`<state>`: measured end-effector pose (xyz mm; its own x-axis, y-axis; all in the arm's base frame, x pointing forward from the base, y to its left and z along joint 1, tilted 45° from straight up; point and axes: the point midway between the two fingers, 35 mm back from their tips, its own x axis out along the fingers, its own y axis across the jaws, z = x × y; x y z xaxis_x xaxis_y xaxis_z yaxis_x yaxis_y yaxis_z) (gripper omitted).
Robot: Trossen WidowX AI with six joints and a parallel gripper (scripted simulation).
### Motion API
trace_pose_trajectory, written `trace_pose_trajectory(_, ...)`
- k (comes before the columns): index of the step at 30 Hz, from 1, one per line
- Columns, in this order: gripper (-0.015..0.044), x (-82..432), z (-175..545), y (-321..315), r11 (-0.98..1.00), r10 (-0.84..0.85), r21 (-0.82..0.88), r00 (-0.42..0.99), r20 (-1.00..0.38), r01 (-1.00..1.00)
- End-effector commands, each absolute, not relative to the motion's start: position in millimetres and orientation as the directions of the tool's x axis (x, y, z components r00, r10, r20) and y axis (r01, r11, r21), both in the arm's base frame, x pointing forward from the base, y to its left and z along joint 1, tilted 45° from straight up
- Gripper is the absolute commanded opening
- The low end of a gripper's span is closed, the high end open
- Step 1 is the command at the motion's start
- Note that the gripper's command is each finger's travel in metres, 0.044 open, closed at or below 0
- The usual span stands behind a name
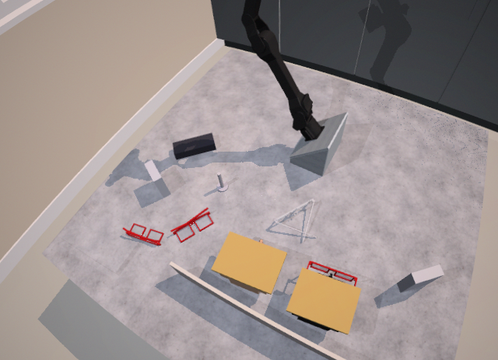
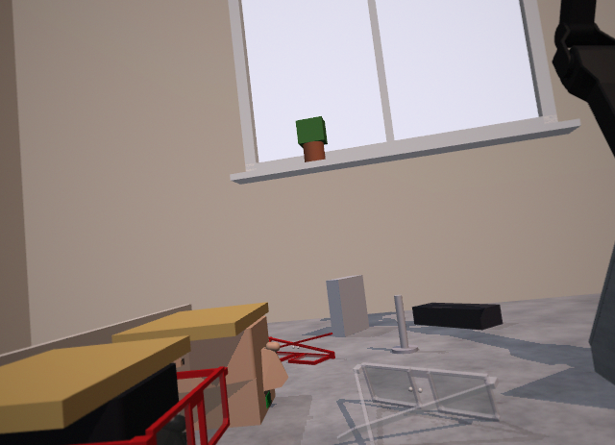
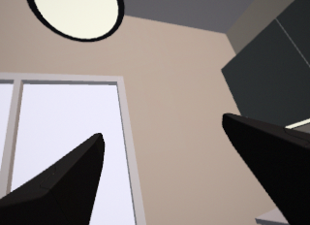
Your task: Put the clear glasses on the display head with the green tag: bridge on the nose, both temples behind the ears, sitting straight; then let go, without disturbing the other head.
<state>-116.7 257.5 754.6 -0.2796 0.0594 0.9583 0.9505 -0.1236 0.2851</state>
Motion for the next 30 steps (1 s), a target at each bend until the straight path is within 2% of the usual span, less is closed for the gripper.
trace_pose_trajectory(1, 0.0426, -117, 755, 258, -0.124, 0.059, 0.285, -0.280, 0.958, 0.951)
trace_pose_trajectory(8, 0.0440, -117, 755, 258, -0.124, 0.059, 0.285, -0.280, 0.958, 0.951)
trace_pose_trajectory(12, 0.0335, -115, 749, 275, -0.153, 0.115, 0.295, -0.279, 0.953, 0.943)
trace_pose_trajectory(17, 0.0204, -103, 725, 336, -0.253, 0.306, 0.344, -0.262, 0.915, 0.904)
trace_pose_trajectory(23, 0.0200, -75, 677, 414, -0.343, 0.548, 0.445, -0.209, 0.810, 0.827)
trace_pose_trajectory(30, 0.0200, -27, 605, 491, -0.381, 0.778, 0.590, -0.098, 0.620, 0.712)
